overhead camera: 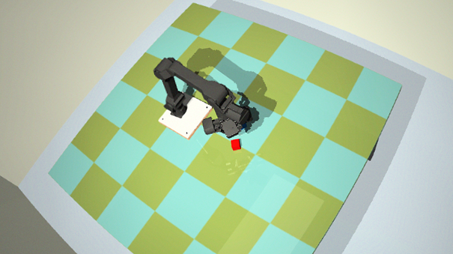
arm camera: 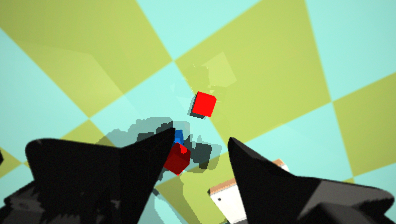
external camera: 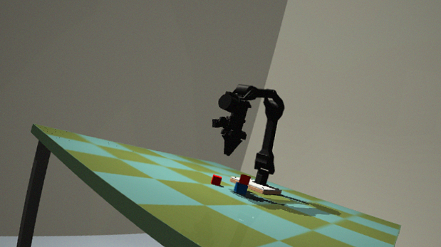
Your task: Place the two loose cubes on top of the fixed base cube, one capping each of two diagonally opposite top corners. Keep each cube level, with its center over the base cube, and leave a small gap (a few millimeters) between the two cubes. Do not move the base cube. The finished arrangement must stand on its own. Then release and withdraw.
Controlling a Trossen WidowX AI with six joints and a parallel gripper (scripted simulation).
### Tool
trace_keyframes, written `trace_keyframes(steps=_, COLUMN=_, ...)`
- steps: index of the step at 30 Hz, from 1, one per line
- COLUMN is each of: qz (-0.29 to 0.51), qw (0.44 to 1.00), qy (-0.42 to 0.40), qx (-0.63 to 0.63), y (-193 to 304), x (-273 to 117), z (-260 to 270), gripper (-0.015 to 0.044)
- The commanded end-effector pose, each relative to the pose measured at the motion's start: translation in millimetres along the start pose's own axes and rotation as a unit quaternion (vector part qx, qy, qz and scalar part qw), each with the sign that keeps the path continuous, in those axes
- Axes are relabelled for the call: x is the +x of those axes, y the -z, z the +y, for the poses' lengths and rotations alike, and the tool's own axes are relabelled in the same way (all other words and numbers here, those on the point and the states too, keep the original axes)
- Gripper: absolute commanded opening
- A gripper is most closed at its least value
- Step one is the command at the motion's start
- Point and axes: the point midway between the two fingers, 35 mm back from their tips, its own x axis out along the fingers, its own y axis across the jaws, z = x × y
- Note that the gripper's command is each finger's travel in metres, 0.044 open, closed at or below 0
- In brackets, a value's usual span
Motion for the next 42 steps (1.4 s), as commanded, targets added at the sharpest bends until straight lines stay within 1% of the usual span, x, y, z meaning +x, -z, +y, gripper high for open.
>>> trace_keyframes(steps=1, qz=0.001, qw=0.998, qy=0.001, qx=0.058, y=-8.6, x=-4.1, z=-4.2, gripper=0.0265)
trace_keyframes(steps=6, qz=0.001, qw=0.998, qy=0.001, qx=0.058, y=-9.0, x=1.0, z=-3.9, gripper=0.0265)
trace_keyframes(steps=12, qz=0.001, qw=0.998, qy=0.001, qx=0.058, y=-9.3, x=46.9, z=-3.7, gripper=0.0265)
trace_keyframes(steps=14, qz=0.001, qw=0.998, qy=0.001, qx=0.058, y=-8.6, x=56.9, z=-4.3, gripper=0.0265)
trace_keyframes(steps=42, qz=0.001, qw=0.998, qy=0.001, qx=0.058, y=-8.5, x=96.9, z=-4.4, gripper=0.0265)
